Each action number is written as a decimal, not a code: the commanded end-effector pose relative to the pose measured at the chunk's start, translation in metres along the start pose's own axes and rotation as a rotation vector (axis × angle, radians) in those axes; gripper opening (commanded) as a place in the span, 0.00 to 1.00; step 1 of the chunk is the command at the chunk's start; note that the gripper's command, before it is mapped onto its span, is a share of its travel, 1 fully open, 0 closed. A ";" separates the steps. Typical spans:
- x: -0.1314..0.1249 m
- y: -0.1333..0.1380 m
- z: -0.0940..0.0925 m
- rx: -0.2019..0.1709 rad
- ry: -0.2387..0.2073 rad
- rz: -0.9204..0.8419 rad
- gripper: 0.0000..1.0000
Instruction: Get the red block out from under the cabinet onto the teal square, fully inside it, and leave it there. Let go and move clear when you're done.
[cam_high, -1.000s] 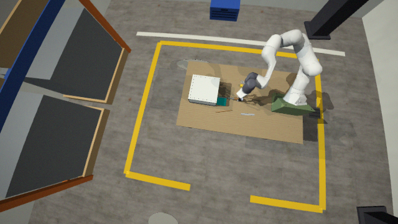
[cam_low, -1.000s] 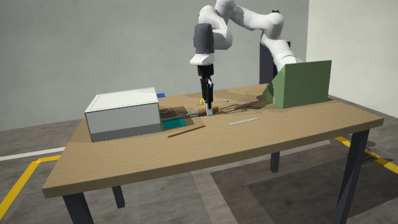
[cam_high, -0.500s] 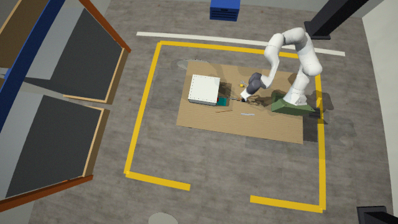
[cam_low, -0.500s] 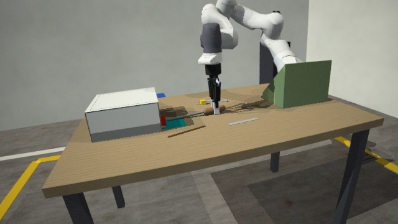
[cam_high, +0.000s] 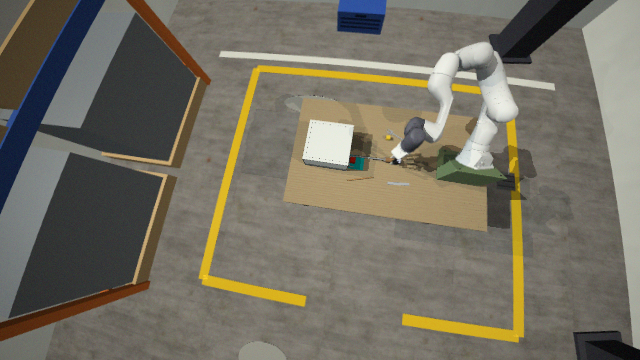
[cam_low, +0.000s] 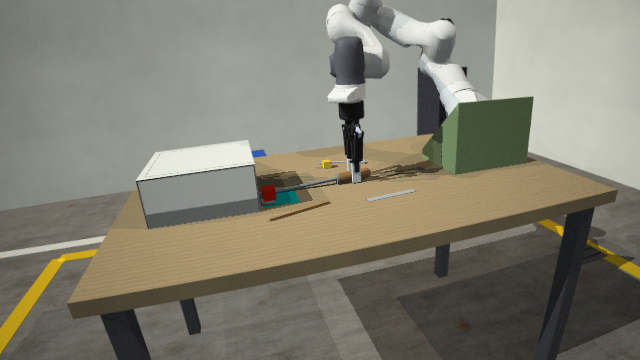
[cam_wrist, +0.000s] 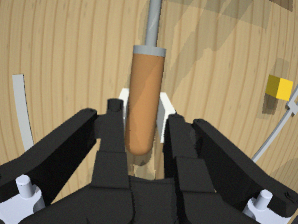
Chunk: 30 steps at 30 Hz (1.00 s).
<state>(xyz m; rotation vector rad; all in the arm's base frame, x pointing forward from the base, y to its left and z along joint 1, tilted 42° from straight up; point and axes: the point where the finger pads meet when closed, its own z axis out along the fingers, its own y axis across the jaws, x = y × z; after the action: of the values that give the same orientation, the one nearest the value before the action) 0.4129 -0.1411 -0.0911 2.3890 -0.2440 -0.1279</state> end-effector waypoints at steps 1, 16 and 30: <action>-0.001 -0.001 -0.002 0.005 0.009 0.022 0.00; -0.011 -0.002 -0.002 0.005 0.009 0.022 0.00; -0.012 -0.002 -0.002 0.005 0.009 0.022 0.00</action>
<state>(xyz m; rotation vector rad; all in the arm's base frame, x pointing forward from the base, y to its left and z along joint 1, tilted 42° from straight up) 0.3993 -0.1379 -0.0914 2.3891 -0.2644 -0.1184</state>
